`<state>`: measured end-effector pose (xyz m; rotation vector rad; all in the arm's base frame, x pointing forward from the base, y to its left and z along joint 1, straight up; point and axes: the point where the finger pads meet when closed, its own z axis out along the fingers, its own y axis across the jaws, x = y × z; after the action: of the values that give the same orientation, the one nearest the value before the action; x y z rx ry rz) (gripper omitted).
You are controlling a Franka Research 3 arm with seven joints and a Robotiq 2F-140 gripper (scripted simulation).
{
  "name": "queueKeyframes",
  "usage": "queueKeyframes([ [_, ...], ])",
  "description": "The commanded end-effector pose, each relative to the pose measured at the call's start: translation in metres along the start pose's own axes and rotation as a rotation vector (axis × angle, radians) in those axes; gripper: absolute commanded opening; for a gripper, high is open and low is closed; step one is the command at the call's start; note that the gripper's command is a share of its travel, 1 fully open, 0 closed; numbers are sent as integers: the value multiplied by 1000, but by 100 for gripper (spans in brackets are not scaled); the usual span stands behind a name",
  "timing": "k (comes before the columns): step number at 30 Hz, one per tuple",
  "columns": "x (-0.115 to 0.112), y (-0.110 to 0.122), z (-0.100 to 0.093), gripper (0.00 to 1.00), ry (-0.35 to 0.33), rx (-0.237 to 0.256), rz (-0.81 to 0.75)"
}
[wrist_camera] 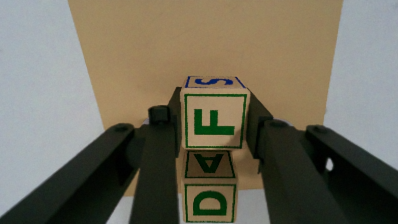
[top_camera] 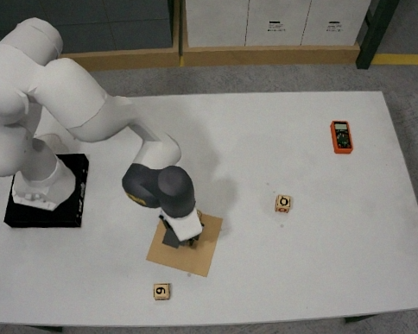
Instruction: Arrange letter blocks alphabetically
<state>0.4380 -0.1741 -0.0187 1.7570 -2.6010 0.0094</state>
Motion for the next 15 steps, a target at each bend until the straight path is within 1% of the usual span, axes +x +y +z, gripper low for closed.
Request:
queueKeyframes([
  [1, 0, -1, 0, 33, -1, 3, -2],
  [2, 0, -1, 0, 33, -1, 3, -2],
  [3, 0, -1, 0, 35, -1, 3, -2],
  [7, 0, -1, 0, 35, -1, 3, -2],
  [8, 0, -1, 0, 37, -1, 3, -2],
  [10, 0, -1, 0, 37, -1, 3, -2],
  [11, 0, -1, 0, 40, -1, 3, -2],
  [13, 0, -1, 0, 40, -1, 3, -2],
  [14, 0, -1, 0, 42, -1, 3, -2],
  [15, 0, -1, 0, 42, -1, 3, -2],
])
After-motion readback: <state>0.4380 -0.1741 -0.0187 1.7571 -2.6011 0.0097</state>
